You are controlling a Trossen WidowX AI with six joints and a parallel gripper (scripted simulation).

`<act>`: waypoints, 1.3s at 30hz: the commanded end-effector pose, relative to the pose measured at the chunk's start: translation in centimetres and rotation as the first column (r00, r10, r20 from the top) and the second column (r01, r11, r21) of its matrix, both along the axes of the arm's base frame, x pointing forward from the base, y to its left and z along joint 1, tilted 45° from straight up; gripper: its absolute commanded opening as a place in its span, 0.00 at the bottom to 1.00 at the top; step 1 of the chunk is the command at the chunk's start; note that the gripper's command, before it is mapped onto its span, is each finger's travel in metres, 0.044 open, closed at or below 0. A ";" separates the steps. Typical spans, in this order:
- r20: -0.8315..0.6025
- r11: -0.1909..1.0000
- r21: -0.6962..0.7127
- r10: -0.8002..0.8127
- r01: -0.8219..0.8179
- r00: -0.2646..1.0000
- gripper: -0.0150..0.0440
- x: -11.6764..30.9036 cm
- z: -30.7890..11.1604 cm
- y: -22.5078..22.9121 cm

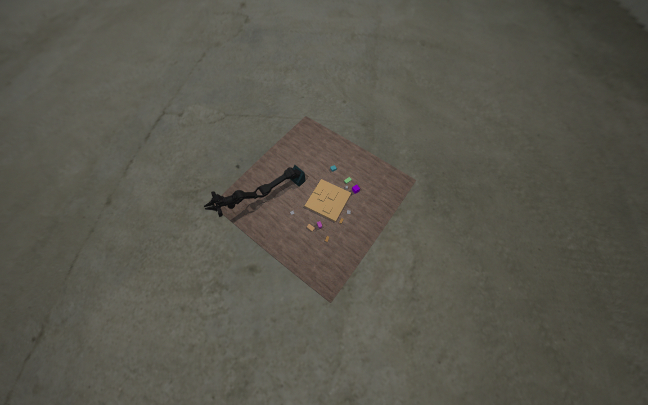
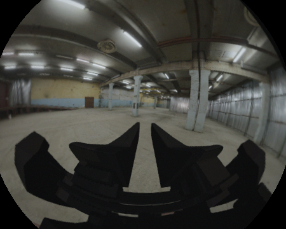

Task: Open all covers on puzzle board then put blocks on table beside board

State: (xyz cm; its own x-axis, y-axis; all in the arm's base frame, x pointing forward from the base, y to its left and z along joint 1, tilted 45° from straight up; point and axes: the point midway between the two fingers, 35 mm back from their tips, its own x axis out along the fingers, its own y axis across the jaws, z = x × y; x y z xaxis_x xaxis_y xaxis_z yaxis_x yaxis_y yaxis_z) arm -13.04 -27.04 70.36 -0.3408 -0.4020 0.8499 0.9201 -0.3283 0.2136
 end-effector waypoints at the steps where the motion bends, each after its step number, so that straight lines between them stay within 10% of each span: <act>1: -0.014 0.999 -0.051 0.014 -0.015 1.000 0.25 0.8 0.8 1.9; 39: -0.255 0.867 -0.429 0.154 -0.254 0.955 0.25 7.0 4.9 18.0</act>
State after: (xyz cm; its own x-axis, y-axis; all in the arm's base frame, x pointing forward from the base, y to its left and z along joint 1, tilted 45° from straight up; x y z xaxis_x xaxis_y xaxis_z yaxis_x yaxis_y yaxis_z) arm -7.10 -11.24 75.01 -0.1174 -0.0472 0.9920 0.9915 -0.0625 0.1144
